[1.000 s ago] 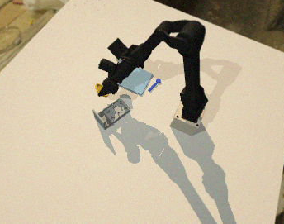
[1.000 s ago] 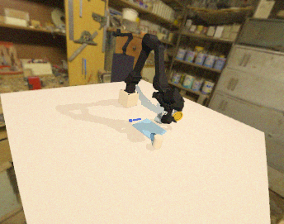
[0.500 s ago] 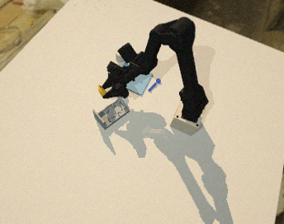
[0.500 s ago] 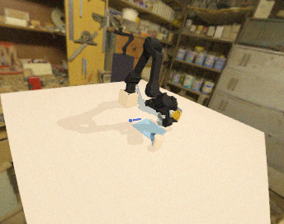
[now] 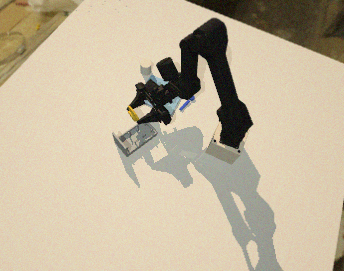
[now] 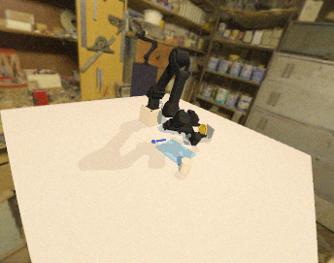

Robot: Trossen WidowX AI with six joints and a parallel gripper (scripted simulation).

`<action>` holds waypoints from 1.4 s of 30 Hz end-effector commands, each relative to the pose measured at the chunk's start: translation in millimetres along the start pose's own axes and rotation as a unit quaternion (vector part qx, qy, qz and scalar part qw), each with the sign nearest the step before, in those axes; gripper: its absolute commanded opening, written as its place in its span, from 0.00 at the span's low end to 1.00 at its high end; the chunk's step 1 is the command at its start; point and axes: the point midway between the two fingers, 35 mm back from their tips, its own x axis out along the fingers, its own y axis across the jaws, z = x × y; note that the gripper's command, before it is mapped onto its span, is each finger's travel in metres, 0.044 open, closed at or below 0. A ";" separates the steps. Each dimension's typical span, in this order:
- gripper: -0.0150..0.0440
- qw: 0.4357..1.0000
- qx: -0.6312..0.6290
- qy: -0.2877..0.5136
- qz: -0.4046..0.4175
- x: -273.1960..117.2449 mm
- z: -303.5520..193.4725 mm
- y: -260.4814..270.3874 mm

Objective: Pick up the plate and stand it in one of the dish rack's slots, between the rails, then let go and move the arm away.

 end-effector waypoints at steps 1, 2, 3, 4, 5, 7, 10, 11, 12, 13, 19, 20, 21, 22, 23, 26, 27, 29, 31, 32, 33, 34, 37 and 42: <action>0.25 0.998 -0.055 -0.028 0.025 -7.5 -1.4 15.5; 0.25 0.997 -0.067 -0.033 0.030 -9.1 -1.7 18.8; 0.25 0.996 -0.078 -0.039 0.035 -10.9 -2.0 22.1; 0.25 0.994 -0.090 -0.045 0.040 -12.7 -2.3 25.6; 0.25 0.993 -0.101 -0.050 0.045 -14.4 -2.6 29.1; 0.25 0.989 -0.124 -0.061 0.054 -18.1 -3.1 36.3; 0.25 0.985 -0.143 -0.069 0.062 -20.5 -3.5 41.9; 0.25 0.985 -0.143 -0.069 0.062 -20.5 -3.5 41.9; 0.25 0.985 -0.143 -0.069 0.062 -20.5 -3.5 41.9; 0.25 0.985 -0.143 -0.069 0.062 -20.5 -3.5 41.9; 0.25 0.985 -0.143 -0.069 0.062 -20.5 -3.5 41.9; 0.25 0.985 -0.143 -0.069 0.062 -20.5 -3.5 41.9; 0.25 0.985 -0.143 -0.069 0.062 -20.5 -3.5 41.9; 0.25 0.985 -0.143 -0.069 0.062 -20.4 -3.8 41.8; 0.25 0.985 -0.144 -0.069 0.062 -19.9 -4.7 41.4; 0.25 0.984 -0.151 -0.067 0.061 -17.2 -9.8 39.3; 0.25 0.984 -0.153 -0.066 0.061 -16.3 -11.6 38.7; 0.25 0.983 -0.158 -0.065 0.061 -14.3 -15.4 37.4; 0.25 0.983 -0.163 -0.064 0.061 -12.4 -19.2 36.3; 0.25 0.982 -0.165 -0.064 0.061 -11.5 -21.1 35.8; 0.25 0.982 -0.167 -0.063 0.060 -10.6 -23.1 35.3; 0.25 0.982 -0.169 -0.063 0.060 -9.6 -25.0 34.9; 0.25 0.981 -0.175 -0.062 0.060 -7.5 -29.4 34.1; 0.25 0.981 -0.176 -0.061 0.060 -4.8 -46.3 28.7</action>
